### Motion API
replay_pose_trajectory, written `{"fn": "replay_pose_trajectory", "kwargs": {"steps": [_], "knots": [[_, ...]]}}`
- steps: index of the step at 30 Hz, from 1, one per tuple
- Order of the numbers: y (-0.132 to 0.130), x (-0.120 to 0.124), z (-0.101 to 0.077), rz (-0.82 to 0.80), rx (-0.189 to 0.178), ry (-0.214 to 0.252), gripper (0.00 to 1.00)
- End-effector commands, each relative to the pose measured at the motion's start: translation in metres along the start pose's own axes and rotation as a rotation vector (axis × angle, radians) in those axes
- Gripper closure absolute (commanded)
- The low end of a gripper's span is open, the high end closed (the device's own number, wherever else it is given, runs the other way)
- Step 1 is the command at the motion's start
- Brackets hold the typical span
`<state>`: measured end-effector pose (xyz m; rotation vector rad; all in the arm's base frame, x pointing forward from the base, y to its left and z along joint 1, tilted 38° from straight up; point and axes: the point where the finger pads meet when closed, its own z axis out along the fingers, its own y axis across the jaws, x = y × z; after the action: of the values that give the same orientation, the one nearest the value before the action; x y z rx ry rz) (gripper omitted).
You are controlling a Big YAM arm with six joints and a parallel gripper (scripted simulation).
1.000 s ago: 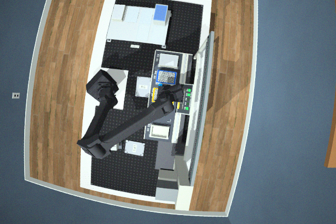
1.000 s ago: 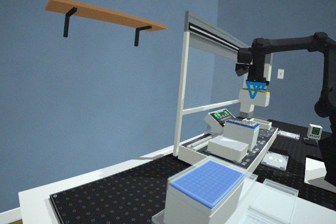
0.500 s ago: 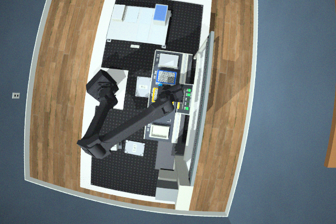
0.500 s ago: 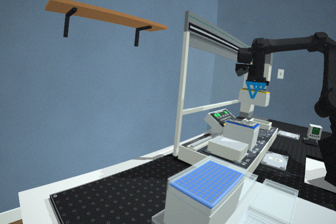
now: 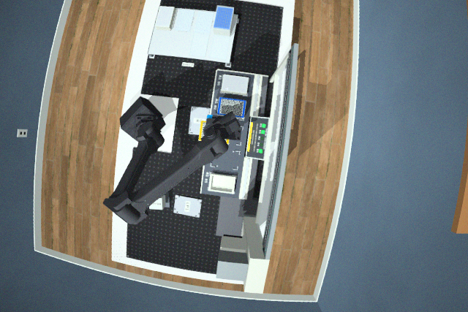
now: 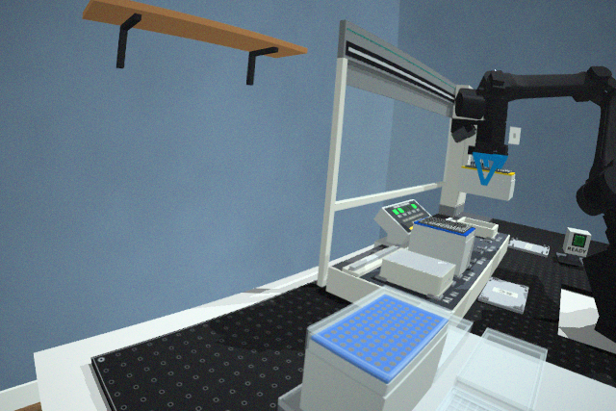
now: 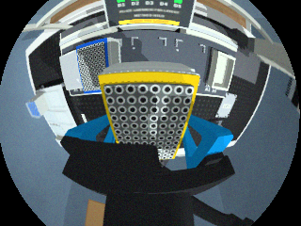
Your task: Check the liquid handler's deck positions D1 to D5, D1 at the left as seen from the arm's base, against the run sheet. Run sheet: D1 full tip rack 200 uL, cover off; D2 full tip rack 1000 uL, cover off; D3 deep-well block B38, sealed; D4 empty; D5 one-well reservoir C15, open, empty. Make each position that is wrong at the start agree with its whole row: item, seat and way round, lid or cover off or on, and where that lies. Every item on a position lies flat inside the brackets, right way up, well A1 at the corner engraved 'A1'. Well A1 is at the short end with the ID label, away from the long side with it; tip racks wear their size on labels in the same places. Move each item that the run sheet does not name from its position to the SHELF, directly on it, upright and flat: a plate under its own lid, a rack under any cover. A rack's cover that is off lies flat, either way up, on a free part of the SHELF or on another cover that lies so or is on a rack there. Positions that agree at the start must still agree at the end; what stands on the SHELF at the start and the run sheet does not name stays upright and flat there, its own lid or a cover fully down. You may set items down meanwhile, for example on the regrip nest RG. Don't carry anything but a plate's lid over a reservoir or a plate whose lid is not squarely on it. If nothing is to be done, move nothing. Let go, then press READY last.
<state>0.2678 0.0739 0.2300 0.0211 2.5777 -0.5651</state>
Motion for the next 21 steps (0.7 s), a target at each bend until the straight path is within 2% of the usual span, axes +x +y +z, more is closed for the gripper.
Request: {"fn": "replay_pose_trajectory", "kwargs": {"steps": [1,21], "knots": [[0.001,0.015,-0.010,0.018,-0.013,-0.018,1.00],[0.003,0.105,-0.007,0.016,-0.013,-0.011,1.00]]}}
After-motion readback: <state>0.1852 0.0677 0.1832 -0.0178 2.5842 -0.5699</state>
